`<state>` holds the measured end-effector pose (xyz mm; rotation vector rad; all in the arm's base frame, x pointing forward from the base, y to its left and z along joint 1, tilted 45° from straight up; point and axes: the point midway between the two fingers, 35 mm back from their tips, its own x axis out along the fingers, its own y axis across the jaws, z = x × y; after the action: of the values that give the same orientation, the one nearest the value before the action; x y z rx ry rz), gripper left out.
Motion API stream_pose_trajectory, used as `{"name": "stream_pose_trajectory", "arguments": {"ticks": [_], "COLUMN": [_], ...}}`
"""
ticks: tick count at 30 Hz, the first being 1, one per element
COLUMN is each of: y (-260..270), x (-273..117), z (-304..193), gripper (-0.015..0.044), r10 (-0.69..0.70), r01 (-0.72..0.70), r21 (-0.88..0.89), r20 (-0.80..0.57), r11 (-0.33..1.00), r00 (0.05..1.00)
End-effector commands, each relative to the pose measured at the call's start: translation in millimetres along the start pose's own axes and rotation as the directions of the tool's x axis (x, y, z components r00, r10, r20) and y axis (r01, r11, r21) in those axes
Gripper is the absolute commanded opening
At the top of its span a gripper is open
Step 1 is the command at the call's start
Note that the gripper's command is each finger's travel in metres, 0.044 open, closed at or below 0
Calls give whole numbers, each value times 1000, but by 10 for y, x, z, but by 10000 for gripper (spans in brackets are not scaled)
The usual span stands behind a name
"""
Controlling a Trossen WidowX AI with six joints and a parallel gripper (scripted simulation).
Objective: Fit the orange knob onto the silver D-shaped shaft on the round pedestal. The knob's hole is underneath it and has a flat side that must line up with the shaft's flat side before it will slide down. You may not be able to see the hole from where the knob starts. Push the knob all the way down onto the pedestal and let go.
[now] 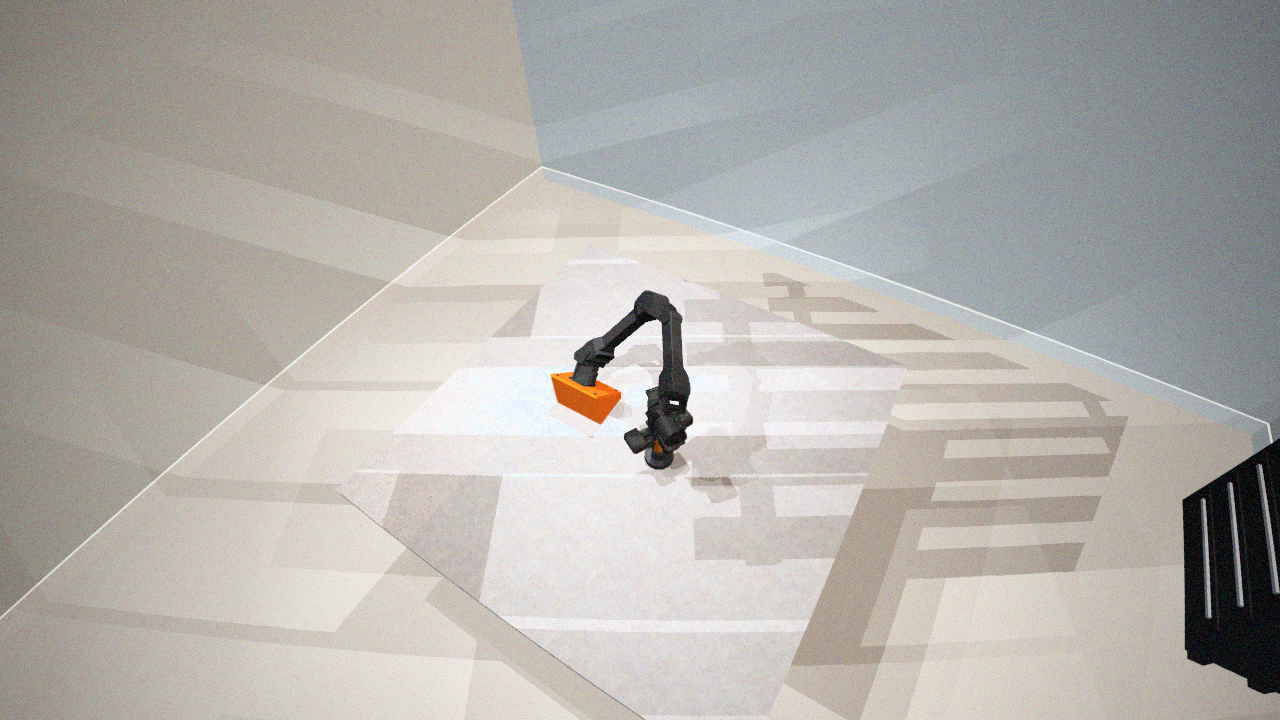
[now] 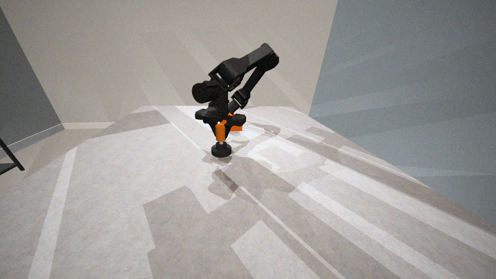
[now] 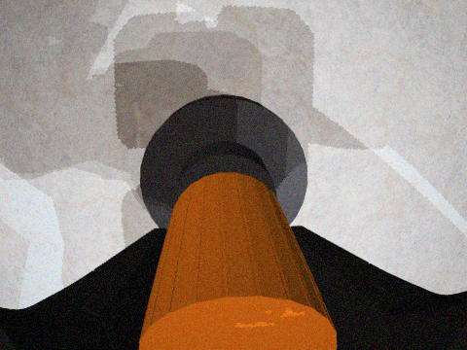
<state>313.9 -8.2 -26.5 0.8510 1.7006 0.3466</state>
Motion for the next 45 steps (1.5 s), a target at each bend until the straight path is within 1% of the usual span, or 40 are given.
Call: {"name": "stream_pose_trajectory", "arguments": {"ticks": [1, 38, 45], "y": [-14, 2, 3], "x": [0, 25, -25], "z": [4, -19, -18], "gripper": [0, 0, 0], "r10": [-1, 0, -1], "r01": [1, 0, 1], "r21": [10, 10, 19], "r20": [3, 3, 3], "r11": [1000, 1000, 1000], "r00": [1000, 1000, 1000]}}
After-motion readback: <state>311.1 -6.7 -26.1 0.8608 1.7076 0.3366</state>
